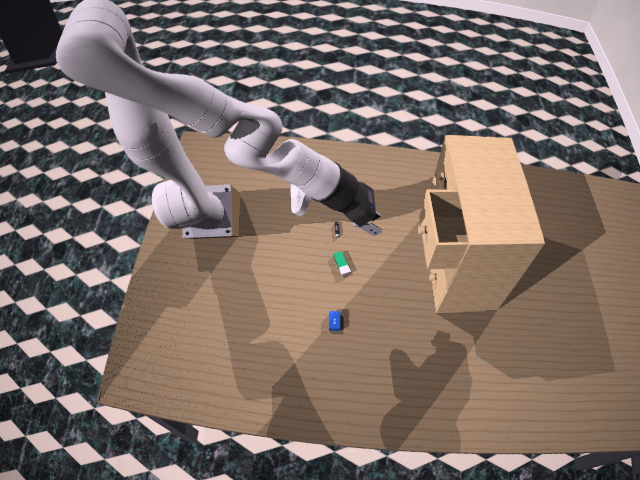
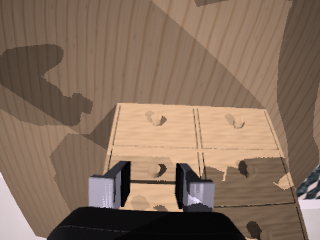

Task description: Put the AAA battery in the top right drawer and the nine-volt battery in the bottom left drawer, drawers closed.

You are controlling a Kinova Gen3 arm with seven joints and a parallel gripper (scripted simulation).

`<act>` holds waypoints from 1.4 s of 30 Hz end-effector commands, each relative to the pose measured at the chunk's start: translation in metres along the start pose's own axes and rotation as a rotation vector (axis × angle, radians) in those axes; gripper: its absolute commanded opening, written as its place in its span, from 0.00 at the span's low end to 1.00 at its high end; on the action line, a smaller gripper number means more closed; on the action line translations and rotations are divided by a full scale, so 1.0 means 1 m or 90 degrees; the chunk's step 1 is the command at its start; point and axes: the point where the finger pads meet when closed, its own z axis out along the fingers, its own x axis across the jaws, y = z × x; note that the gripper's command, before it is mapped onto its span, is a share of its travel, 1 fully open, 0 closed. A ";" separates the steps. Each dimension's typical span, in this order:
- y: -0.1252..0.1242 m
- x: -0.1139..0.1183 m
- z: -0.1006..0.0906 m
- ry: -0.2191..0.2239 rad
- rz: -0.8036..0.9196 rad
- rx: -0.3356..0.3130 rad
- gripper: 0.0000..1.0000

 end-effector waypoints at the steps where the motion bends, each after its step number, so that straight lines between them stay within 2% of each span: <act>1: 0.001 0.000 0.000 0.000 -0.001 -0.001 0.67; 26: 0.001 0.000 -0.004 -0.001 -0.001 0.018 0.67; 42: 0.003 0.000 -0.012 0.000 -0.001 0.051 0.67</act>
